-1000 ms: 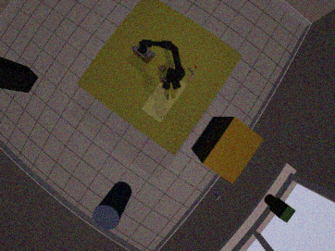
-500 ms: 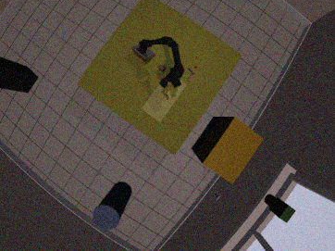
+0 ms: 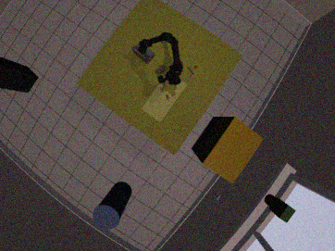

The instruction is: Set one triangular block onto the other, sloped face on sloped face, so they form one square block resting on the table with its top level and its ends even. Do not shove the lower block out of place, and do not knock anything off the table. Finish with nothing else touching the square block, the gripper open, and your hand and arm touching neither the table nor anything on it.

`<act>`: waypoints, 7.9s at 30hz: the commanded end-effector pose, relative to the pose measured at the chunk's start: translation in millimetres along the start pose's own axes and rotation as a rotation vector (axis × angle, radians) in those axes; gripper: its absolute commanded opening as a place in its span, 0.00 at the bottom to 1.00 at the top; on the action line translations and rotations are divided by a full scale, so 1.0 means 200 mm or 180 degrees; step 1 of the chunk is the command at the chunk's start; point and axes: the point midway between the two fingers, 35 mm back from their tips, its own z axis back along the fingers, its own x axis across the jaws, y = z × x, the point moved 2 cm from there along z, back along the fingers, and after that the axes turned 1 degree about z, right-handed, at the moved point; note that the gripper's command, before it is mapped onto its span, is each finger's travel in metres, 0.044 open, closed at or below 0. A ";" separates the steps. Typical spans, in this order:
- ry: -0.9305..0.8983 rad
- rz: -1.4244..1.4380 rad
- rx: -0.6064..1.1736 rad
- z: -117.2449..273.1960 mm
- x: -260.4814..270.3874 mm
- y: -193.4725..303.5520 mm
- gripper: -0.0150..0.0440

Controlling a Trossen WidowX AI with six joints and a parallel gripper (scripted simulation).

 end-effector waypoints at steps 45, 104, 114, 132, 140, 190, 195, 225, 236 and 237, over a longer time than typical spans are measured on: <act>-0.0363 -0.2990 -0.0647 0.17 0.12 0.28 0.25; -0.0362 -0.2996 -0.0624 0.03 0.30 0.95 0.25; -0.0363 -0.2996 -0.0622 -0.11 0.30 0.93 0.25; -0.0365 -0.3020 -0.0632 -0.12 0.29 0.93 0.25; -0.0364 -0.3024 -0.0634 -0.12 0.29 0.93 0.25; -0.0365 -0.3025 -0.0636 -0.23 0.29 0.90 0.25; -0.0364 -0.3028 -0.0637 -0.23 0.29 0.90 0.25; -0.0370 -0.3011 -0.0626 -0.24 0.29 0.91 0.52; -0.0370 -0.3011 -0.0626 -0.24 0.29 0.91 1.00; -0.0370 -0.3011 -0.0626 -0.24 0.29 0.91 1.00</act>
